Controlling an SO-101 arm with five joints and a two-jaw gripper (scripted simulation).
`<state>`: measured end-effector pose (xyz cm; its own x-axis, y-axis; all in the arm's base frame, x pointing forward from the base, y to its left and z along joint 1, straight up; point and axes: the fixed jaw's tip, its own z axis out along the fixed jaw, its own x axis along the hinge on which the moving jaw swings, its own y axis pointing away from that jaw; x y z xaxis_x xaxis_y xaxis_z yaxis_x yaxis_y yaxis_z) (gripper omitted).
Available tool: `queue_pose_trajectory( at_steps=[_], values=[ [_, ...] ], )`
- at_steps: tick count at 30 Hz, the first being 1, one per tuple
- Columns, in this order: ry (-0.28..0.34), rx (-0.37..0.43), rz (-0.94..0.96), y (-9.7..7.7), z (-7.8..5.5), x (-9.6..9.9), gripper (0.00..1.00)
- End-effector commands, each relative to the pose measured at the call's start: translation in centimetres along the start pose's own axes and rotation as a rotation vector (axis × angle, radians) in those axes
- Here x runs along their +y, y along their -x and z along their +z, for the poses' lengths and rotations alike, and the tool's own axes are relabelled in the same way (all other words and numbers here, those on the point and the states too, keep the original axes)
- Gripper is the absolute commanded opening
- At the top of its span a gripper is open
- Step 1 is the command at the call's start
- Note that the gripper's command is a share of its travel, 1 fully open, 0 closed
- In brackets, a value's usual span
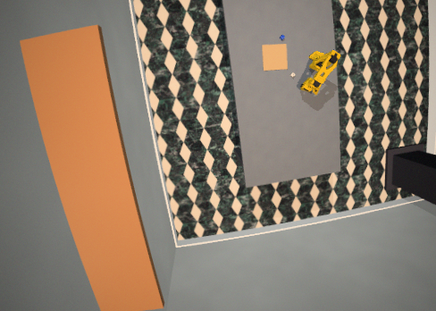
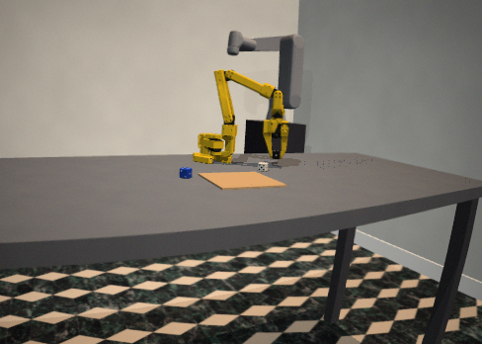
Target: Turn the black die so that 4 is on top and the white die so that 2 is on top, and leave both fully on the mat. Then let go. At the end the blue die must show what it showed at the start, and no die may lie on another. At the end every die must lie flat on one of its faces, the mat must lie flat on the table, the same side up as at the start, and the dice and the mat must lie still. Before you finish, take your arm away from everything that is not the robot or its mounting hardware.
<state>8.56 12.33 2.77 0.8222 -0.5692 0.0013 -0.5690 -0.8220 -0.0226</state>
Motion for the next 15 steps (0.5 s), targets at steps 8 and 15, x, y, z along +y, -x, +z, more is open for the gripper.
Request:
queue_pose_trajectory(
  at_steps=[8, 15],
  values=[
    [-0.022, -0.002, 0.000, 0.15, 0.39, -0.30, 0.00],
    [-0.022, -0.002, 0.000, 0.15, 0.47, -0.30, 0.00]
  ],
)
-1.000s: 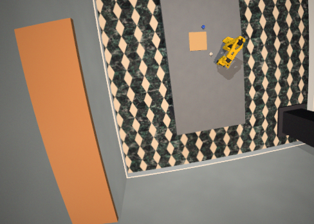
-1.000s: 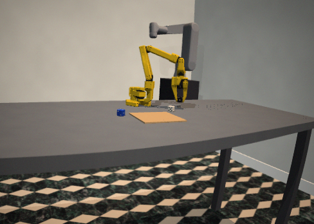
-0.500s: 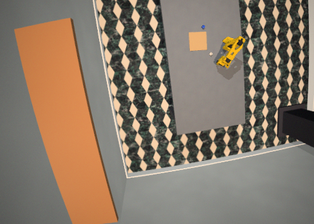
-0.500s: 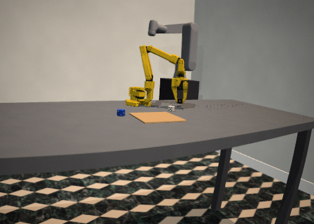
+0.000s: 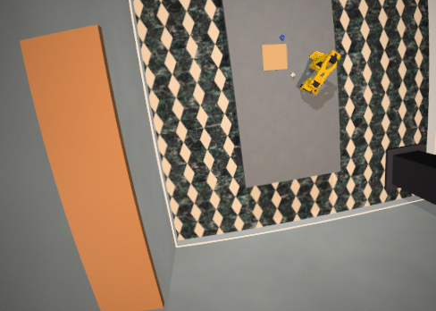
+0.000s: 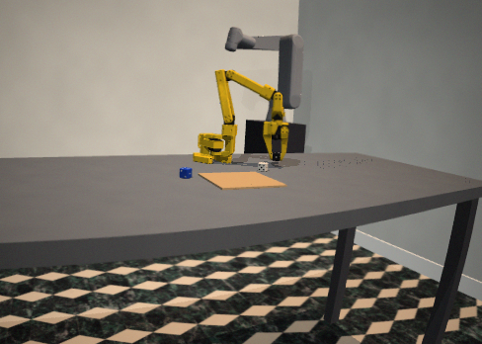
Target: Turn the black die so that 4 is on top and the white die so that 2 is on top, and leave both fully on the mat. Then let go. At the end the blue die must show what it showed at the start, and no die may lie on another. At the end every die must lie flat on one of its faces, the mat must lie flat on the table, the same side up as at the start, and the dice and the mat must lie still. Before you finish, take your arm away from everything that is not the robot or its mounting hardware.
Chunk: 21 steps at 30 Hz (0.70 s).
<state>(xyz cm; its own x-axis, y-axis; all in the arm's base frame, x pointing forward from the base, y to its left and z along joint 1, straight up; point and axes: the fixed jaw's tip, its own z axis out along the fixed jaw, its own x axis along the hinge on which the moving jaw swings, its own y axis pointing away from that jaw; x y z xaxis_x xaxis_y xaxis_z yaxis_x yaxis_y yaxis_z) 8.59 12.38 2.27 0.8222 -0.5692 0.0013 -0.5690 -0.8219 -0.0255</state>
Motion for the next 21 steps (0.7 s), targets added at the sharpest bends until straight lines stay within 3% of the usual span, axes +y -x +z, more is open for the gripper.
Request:
queue_pose_trajectory(
  at_steps=[1, 21],
  values=[
    [-0.019, -0.002, 0.000, 0.15, 0.02, -0.26, 0.00],
    [-0.019, -0.002, 0.000, 0.15, 0.83, -0.27, 0.00]
  ],
)
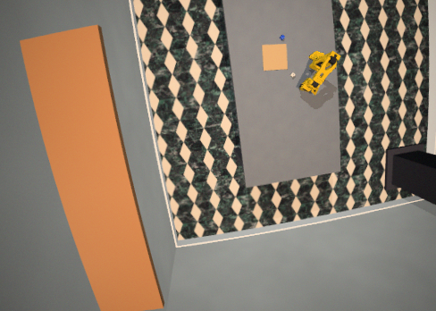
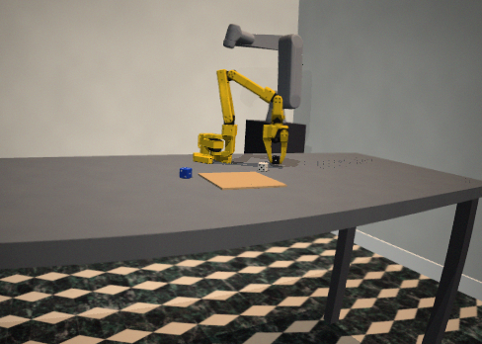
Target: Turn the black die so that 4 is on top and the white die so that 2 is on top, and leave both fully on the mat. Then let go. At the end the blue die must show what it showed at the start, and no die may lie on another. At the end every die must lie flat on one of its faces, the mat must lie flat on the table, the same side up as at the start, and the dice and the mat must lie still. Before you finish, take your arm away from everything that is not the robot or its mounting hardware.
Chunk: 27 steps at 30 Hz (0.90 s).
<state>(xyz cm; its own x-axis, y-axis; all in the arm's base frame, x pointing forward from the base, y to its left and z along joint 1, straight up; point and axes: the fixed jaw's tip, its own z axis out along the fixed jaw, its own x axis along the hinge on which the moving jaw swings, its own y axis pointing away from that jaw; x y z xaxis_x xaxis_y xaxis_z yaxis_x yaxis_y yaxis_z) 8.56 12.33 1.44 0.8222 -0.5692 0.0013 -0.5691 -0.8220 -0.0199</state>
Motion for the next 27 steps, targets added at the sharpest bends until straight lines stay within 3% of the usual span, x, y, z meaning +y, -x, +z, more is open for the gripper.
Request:
queue_pose_trajectory(
  at_steps=[1, 27],
  values=[
    [-0.024, -0.002, 0.000, 0.15, 0.07, -0.35, 0.00],
    [-0.024, -0.002, 0.000, 0.15, 0.64, -0.35, 0.00]
  ],
)
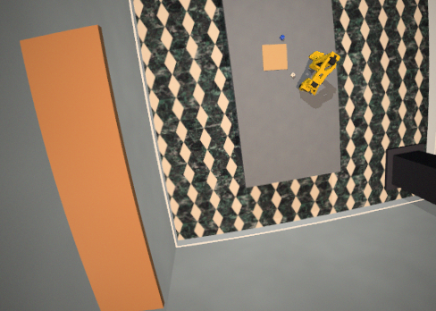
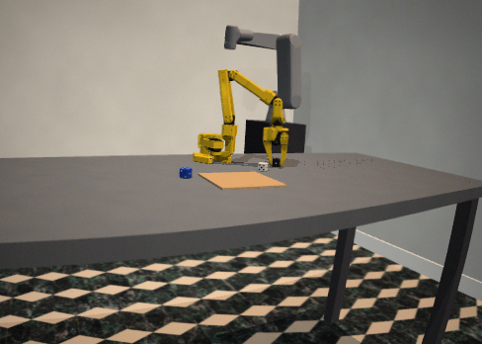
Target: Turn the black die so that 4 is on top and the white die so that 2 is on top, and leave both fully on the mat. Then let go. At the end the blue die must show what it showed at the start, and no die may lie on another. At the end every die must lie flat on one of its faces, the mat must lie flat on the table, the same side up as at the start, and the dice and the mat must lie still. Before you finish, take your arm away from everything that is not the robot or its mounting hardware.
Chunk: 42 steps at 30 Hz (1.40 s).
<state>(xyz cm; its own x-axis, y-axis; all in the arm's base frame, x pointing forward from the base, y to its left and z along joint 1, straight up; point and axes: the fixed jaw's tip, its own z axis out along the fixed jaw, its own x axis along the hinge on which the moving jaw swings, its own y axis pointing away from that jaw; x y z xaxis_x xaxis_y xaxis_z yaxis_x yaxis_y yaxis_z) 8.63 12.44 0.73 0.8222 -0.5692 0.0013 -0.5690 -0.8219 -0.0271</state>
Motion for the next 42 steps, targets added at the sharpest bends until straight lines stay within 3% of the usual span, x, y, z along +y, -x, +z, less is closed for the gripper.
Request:
queue_pose_trajectory(
  at_steps=[1, 18, 28, 42],
  values=[
    [-0.017, -0.002, 0.000, 0.15, -0.06, -0.24, 0.00],
    [-0.017, -0.002, 0.000, 0.15, 0.01, -0.24, 0.00],
    [-0.017, -0.002, 0.000, 0.15, 0.01, -0.24, 0.10],
    [-0.017, -0.002, 0.000, 0.15, 0.01, -0.24, 0.14]
  ],
)
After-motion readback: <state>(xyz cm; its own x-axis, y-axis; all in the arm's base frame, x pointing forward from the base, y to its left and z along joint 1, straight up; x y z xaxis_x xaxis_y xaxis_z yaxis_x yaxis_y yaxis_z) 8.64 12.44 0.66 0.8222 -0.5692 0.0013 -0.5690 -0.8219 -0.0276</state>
